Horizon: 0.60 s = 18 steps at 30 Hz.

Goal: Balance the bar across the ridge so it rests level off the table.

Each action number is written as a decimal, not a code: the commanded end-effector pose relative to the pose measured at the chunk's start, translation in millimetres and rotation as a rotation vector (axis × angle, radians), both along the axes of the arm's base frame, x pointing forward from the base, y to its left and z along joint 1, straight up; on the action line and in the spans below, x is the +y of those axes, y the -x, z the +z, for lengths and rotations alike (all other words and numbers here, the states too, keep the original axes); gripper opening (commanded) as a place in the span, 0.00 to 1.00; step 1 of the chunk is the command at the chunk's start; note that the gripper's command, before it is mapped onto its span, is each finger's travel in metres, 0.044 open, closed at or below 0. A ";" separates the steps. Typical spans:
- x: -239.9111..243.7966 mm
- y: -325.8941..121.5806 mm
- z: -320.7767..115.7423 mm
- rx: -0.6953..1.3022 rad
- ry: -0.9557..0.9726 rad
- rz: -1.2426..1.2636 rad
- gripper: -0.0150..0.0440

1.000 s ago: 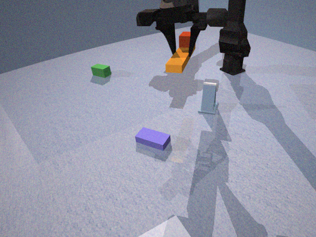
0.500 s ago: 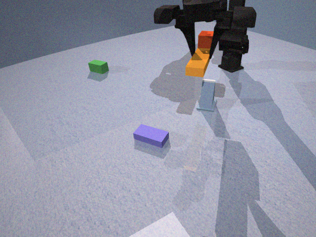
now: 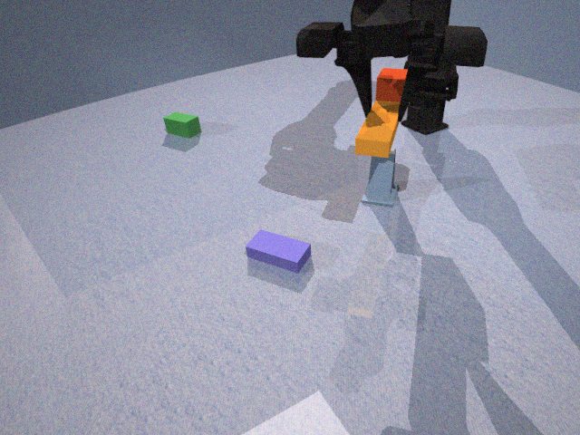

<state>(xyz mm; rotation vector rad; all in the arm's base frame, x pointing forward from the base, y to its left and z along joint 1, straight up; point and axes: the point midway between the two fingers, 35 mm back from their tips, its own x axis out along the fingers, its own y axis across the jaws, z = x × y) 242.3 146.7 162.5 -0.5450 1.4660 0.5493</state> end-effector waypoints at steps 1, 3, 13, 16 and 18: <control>1.2 0.0 -9.4 0.010 0.002 -0.005 0.25; 1.1 -0.1 -12.7 0.010 0.002 -0.005 0.25; 0.2 -0.3 -29.2 0.010 0.002 -0.005 0.25; -0.2 -0.2 -34.1 0.010 0.002 -0.005 0.25; -0.4 -0.2 -36.3 0.010 0.002 -0.005 0.25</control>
